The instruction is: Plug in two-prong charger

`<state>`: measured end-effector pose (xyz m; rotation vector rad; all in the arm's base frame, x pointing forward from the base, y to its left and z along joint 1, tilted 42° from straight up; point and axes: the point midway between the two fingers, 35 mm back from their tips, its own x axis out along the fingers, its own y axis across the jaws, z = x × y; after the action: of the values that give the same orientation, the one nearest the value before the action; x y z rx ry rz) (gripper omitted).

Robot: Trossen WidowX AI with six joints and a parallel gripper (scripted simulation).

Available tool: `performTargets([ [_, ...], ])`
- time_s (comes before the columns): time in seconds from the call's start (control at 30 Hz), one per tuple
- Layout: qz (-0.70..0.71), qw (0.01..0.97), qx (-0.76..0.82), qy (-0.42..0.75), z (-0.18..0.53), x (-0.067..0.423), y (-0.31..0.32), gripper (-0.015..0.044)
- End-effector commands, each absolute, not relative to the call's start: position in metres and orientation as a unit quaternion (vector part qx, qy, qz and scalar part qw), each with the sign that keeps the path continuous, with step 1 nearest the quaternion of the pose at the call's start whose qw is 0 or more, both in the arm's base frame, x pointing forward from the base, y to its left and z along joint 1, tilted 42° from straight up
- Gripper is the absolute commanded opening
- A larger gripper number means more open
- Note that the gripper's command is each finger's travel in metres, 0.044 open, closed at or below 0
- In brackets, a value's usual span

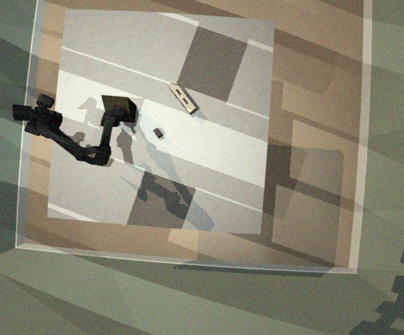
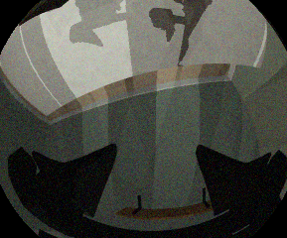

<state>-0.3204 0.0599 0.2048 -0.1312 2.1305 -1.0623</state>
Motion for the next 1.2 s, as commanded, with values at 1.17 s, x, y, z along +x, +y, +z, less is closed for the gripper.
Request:
performTargets([
  [1.17, -0.698, 0.245, 0.326, 0.589, 0.157, -0.244, 0.199, 0.0440],
])
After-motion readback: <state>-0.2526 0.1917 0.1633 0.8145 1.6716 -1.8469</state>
